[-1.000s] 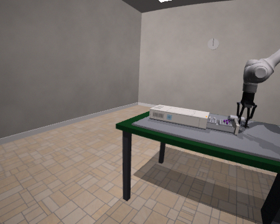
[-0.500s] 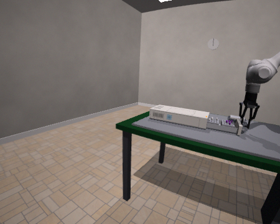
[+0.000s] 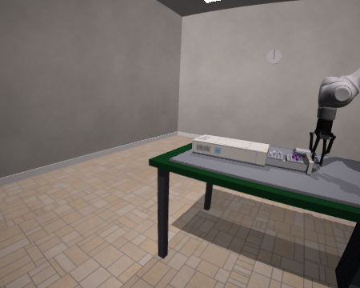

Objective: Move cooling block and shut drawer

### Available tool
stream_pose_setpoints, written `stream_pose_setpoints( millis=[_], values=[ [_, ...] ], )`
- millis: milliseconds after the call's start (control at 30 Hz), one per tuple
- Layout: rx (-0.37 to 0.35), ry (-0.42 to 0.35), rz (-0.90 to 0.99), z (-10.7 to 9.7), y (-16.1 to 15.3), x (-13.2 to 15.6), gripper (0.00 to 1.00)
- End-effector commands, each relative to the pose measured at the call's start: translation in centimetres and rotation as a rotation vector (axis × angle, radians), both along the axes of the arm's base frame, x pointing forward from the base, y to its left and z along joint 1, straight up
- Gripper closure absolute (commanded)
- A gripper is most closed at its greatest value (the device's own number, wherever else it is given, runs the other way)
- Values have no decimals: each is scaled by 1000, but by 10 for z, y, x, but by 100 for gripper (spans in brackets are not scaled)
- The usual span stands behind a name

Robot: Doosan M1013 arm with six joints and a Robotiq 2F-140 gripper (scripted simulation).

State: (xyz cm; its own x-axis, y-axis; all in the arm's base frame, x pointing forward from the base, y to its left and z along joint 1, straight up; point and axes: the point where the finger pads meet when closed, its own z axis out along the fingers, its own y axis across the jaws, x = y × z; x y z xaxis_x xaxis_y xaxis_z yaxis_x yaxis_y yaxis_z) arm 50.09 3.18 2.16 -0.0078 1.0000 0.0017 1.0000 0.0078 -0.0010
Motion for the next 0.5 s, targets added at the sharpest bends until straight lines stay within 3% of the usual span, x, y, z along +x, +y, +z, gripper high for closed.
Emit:
stream_pose_setpoints(
  millis=[0, 467],
  values=[
    [0, -1, 0, 1, 0, -1, 66],
    [0, -1, 0, 1, 0, -5, 66]
  ],
)
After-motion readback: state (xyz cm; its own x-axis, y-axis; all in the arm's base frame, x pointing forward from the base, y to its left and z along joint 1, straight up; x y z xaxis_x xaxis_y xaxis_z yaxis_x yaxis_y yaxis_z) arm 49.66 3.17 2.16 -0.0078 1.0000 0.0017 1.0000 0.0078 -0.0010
